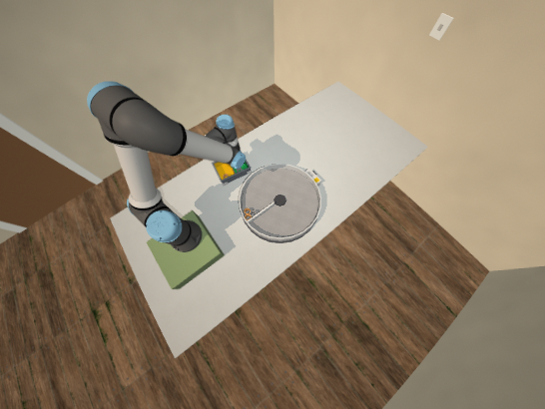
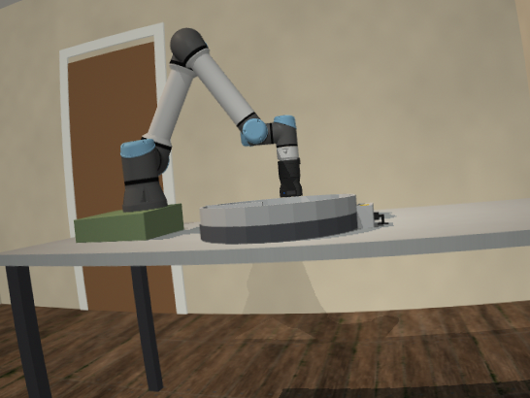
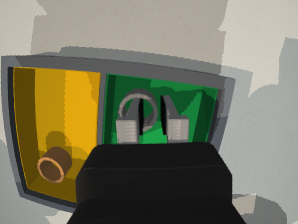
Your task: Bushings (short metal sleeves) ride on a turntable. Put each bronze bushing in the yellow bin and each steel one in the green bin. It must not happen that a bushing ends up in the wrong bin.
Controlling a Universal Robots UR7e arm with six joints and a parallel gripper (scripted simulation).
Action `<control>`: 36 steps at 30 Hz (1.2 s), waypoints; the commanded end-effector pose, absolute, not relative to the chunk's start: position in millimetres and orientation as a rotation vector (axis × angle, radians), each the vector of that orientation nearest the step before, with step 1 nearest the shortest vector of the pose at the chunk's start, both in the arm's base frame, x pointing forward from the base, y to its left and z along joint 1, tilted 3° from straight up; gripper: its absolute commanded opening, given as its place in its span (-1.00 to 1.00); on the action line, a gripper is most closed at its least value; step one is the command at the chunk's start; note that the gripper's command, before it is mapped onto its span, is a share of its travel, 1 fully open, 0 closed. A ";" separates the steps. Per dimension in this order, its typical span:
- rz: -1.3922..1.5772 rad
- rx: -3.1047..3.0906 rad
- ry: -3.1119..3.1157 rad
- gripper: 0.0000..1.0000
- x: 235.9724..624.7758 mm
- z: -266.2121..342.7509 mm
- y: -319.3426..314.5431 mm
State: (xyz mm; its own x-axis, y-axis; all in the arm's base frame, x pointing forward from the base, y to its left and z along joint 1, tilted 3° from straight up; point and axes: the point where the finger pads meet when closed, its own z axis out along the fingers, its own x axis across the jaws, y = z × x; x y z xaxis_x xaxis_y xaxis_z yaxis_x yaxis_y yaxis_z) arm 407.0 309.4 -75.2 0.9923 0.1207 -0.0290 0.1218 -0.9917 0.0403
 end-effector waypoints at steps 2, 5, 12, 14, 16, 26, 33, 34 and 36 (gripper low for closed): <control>-0.039 3.094 0.188 -0.16 407.6 -73.8 309.7; -0.039 3.094 0.188 -0.16 407.6 -73.8 309.7; -0.039 3.094 0.188 -0.16 407.6 -70.9 309.8; -0.039 3.094 0.188 -0.16 407.6 -70.9 309.8; -0.039 3.094 0.188 -0.16 407.6 -70.3 309.8; -0.039 3.094 0.188 -0.16 407.7 -67.9 309.9; -0.039 3.094 0.188 -0.16 407.8 -65.0 310.1; -0.039 3.094 0.188 -0.16 407.8 -65.0 310.1; -0.039 3.094 0.188 -0.16 407.8 -64.3 310.1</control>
State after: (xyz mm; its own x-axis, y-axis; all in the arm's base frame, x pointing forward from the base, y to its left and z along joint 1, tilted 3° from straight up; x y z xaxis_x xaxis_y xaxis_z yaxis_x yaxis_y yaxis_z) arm 407.3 309.8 -66.0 0.9923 0.1207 -0.0290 0.1218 -0.9917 0.0403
